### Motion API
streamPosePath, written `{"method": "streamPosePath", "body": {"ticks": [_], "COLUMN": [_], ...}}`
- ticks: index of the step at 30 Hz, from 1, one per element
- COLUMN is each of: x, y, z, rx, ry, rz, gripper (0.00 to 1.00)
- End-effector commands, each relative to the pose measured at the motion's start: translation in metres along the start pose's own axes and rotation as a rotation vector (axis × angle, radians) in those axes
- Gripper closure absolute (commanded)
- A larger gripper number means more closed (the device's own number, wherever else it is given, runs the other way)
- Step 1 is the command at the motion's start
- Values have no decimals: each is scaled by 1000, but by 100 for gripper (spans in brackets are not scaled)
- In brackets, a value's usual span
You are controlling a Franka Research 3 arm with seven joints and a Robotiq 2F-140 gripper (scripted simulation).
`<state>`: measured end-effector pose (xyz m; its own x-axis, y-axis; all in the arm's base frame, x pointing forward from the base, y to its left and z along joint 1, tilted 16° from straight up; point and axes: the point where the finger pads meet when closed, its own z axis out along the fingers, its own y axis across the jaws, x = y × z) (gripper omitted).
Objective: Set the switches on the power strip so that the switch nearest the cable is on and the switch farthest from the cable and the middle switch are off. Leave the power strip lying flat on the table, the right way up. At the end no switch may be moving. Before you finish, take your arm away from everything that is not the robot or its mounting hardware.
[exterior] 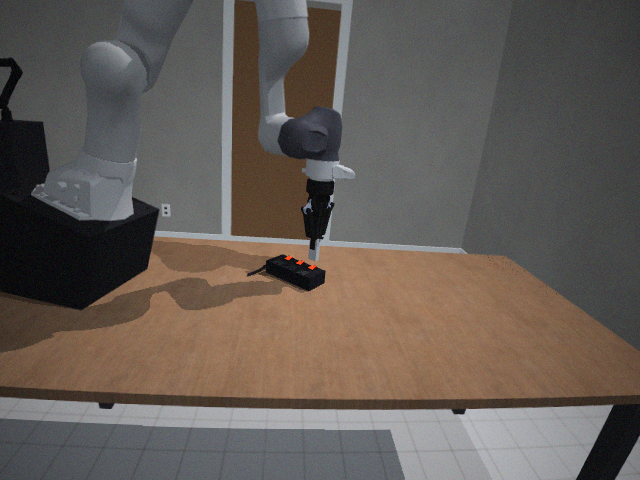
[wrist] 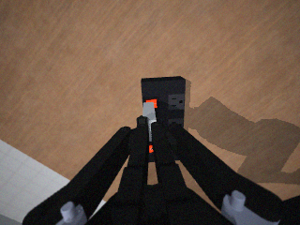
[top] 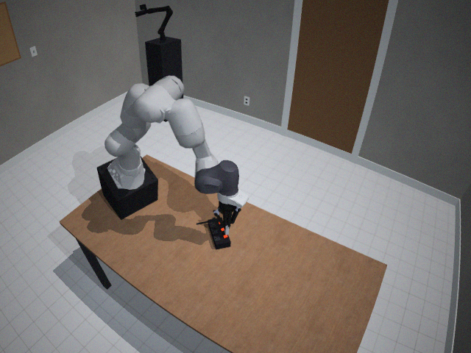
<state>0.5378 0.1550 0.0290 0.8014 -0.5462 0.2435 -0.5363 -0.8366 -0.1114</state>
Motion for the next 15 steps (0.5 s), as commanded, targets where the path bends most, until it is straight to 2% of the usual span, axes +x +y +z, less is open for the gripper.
{"method": "streamPosePath", "body": {"ticks": [1,15], "x": [1,2], "y": [-3,-3], "z": [4,13], "rx": [8,8], "ry": [5,5], "rz": [6,6], "gripper": [100,100]}}
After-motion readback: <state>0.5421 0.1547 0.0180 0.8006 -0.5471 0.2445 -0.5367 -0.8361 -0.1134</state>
